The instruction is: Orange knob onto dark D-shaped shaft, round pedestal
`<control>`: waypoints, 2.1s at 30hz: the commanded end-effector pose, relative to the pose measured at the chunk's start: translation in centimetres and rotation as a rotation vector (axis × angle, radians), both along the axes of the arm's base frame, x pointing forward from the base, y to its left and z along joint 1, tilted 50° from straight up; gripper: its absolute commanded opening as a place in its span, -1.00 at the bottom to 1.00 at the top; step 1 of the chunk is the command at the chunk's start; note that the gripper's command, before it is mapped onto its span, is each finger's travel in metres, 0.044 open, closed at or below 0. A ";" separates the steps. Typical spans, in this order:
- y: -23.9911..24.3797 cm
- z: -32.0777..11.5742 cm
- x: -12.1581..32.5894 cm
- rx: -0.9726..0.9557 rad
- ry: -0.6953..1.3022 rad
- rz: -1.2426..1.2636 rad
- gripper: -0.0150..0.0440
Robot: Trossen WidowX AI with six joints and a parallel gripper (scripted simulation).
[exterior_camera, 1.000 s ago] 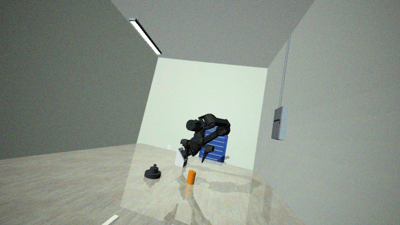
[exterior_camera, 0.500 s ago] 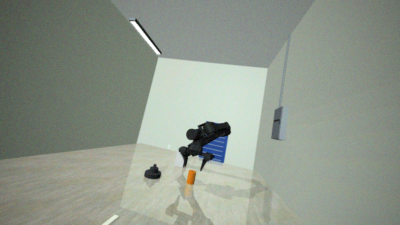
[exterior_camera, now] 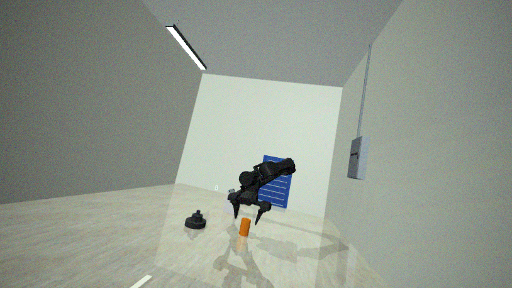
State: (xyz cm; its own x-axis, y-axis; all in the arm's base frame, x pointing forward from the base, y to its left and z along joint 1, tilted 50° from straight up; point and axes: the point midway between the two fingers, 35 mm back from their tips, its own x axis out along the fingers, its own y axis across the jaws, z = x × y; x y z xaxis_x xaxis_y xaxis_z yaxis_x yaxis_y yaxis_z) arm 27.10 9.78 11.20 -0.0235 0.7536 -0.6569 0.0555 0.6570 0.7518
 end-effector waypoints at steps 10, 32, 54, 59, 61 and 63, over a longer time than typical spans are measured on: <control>1.6 -1.3 -0.2 0.007 0.004 -0.002 1.00; 3.3 -2.6 -0.4 0.013 0.004 -0.002 0.38; -1.7 0.7 0.8 -0.007 0.032 -0.044 -0.49; -4.0 2.5 0.8 -0.005 0.047 -0.062 -0.49; -5.0 3.2 0.7 -0.003 0.053 -0.069 -0.49; -5.9 4.0 0.6 0.001 0.058 -0.076 -0.49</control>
State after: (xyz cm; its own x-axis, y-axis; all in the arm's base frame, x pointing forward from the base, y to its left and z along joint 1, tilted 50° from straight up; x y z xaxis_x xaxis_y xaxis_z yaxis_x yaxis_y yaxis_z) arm 27.60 5.50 13.97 -0.0199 0.7569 -0.6532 0.1411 0.6489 0.7477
